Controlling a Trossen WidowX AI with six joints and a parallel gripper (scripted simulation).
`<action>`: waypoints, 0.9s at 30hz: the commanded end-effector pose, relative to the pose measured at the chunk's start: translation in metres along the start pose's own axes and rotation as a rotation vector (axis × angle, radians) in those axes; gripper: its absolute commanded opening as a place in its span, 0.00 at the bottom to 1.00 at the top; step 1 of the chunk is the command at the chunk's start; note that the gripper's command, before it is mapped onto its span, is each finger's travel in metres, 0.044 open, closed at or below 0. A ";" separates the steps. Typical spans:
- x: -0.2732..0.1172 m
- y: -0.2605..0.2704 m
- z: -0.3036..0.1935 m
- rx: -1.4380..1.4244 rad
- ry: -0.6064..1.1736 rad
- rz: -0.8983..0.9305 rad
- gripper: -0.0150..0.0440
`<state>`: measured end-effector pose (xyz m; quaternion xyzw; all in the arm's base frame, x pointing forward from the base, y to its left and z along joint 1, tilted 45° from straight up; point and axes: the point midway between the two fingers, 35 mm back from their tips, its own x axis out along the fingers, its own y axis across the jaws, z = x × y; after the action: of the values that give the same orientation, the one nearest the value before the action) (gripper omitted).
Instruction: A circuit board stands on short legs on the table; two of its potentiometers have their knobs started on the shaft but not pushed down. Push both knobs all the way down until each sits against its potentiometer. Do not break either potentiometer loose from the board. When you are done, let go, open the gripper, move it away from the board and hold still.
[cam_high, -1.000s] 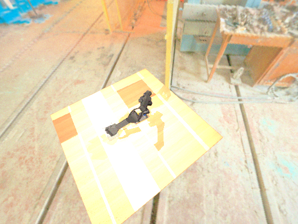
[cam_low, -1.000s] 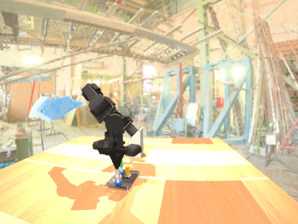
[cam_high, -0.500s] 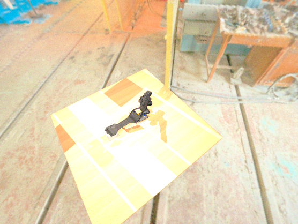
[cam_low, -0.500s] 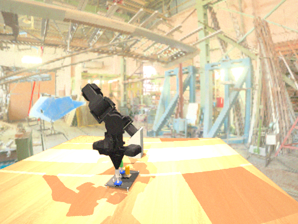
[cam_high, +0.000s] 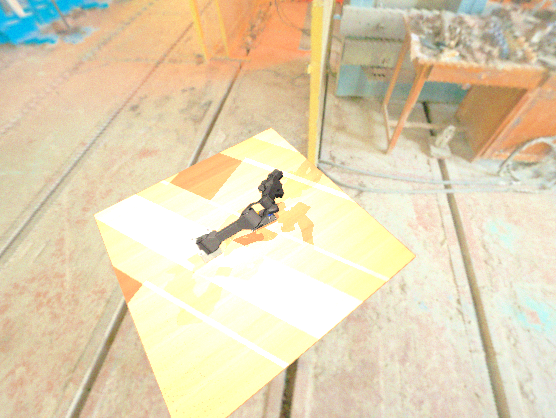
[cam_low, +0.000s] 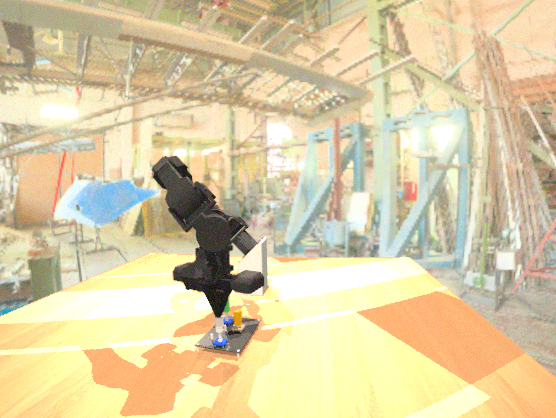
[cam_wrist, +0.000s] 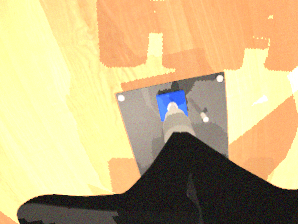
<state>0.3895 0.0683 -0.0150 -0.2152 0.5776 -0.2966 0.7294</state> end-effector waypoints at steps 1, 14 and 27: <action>0.010 -0.001 0.001 0.005 0.004 -0.005 0.25; 0.015 -0.001 0.001 0.005 0.004 -0.006 0.25; 0.019 -0.001 0.001 0.005 0.004 -0.006 0.25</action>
<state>0.3910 0.0618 -0.0213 -0.2140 0.5774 -0.2956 0.7304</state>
